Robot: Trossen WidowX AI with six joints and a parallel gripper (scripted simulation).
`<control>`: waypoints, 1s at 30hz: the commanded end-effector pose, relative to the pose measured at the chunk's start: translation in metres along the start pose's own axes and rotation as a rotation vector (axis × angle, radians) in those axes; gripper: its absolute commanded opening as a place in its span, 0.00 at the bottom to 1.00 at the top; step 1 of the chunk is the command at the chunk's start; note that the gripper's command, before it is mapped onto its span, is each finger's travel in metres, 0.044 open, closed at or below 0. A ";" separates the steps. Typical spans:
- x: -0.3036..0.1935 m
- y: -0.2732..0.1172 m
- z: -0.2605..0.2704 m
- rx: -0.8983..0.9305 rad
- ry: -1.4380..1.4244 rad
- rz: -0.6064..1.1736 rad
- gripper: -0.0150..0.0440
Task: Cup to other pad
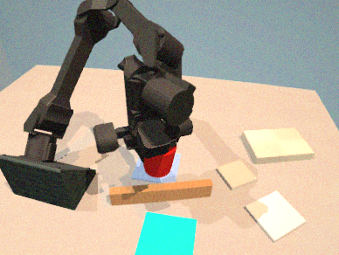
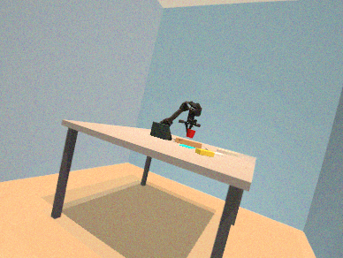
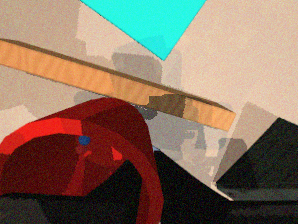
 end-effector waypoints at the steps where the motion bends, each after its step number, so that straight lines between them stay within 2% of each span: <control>1: 0.010 -0.001 -0.001 -0.001 -0.008 -0.005 0.25; 30: 0.066 -0.004 -0.012 -0.002 -0.010 -0.008 0.25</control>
Point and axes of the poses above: the point midway between the two fingers, 35 mm back from their tips, its own y axis out along the fingers, its own z axis across the jaws, x = y × z, the point moved 10 cm from there along -y, back along the fingers, and after that the axes turned 1 degree about y, right-handed, at the moved point
